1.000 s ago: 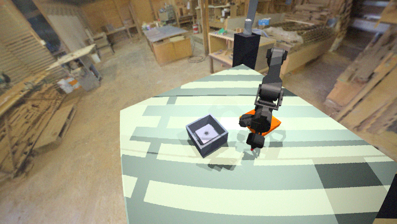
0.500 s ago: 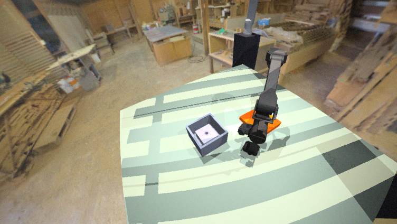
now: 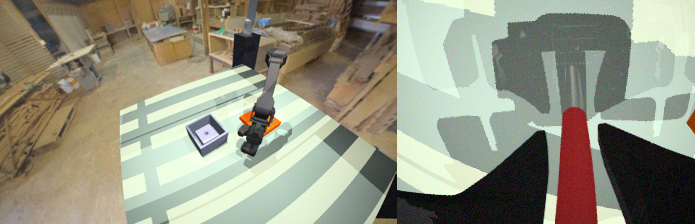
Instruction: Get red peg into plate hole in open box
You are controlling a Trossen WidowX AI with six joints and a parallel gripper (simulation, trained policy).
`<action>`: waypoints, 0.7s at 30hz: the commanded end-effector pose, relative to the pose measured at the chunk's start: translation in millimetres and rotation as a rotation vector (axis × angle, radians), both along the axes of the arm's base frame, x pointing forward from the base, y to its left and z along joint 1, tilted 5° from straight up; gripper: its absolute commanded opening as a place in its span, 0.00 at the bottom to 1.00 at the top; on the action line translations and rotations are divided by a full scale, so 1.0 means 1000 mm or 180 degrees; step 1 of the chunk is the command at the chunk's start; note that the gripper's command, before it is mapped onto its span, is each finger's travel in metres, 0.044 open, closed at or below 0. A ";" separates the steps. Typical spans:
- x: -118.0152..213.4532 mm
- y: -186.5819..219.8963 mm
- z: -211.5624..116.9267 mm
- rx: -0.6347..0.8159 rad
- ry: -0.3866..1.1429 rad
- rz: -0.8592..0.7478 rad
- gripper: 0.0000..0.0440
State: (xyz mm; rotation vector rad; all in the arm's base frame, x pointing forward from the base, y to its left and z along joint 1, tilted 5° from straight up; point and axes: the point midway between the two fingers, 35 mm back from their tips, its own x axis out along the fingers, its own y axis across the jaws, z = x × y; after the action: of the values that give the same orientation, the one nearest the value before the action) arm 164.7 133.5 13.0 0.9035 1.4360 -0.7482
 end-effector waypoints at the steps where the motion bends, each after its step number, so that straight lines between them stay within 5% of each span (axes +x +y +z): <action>1: 0.001 0.001 0.002 0.0065 0.0066 0.0018 0.06; 2: 0.001 0.001 0.002 0.0079 0.0080 0.0020 0.00; 21: 0.038 -0.017 0.068 -0.0148 -0.0582 0.0457 0.00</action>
State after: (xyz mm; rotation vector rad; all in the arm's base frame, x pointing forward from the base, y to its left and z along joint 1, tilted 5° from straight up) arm 194.6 120.0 66.1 0.8178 1.3377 -0.6022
